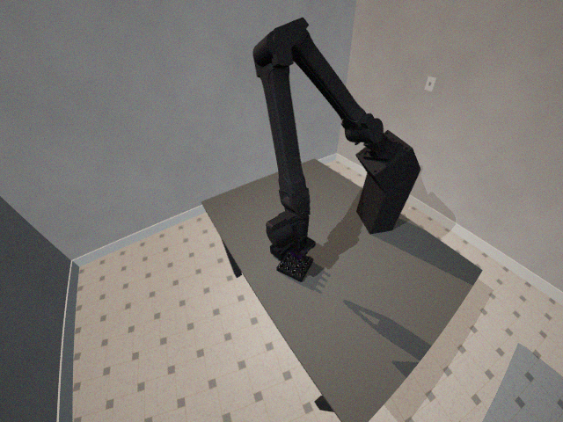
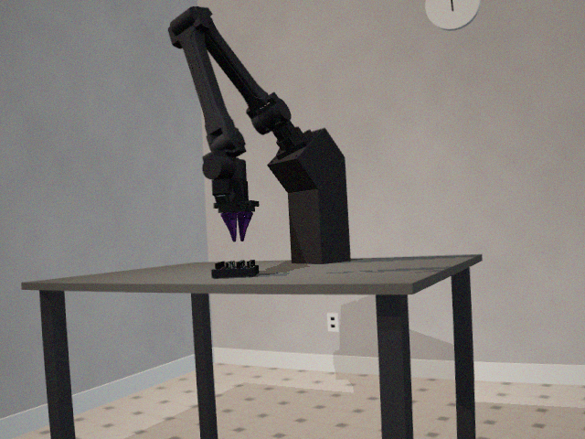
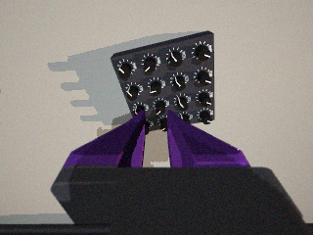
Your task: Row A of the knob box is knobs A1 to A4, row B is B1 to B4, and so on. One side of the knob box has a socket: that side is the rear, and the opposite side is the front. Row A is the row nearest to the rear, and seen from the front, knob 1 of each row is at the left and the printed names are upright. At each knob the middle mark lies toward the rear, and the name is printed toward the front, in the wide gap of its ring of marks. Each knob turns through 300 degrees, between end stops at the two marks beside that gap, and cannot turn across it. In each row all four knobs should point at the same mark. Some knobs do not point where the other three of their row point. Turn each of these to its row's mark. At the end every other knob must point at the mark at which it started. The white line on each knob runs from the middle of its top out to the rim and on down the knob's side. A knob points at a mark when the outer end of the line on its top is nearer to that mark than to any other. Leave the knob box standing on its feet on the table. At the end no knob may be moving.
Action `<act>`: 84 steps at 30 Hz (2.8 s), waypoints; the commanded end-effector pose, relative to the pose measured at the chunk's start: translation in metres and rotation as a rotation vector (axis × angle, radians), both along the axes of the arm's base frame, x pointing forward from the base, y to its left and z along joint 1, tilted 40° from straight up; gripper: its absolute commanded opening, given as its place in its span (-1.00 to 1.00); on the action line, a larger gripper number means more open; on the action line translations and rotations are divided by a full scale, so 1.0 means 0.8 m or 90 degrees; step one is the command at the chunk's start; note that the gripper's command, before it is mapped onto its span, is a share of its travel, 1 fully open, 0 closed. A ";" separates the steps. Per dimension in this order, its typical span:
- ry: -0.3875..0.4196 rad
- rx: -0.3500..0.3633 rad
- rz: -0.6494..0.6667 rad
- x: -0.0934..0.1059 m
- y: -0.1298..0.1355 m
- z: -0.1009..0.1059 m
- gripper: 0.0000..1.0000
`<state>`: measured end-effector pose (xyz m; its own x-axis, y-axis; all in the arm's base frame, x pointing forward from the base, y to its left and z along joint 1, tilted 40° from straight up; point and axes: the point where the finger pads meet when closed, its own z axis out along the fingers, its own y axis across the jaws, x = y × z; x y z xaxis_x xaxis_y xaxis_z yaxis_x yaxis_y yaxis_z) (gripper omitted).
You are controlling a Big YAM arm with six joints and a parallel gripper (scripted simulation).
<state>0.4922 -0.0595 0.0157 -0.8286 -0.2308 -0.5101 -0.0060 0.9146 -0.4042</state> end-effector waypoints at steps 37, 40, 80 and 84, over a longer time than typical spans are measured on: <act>-0.004 -0.002 -0.002 0.025 -0.018 -0.028 -0.62; -0.003 -0.002 -0.002 0.027 -0.020 -0.032 -0.62; -0.001 -0.001 -0.003 0.032 -0.024 -0.045 -0.62; -0.001 -0.001 -0.003 0.032 -0.024 -0.045 -0.62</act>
<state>0.5147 -0.0729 -0.0187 -0.8327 -0.2291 -0.5041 -0.0066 0.9144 -0.4047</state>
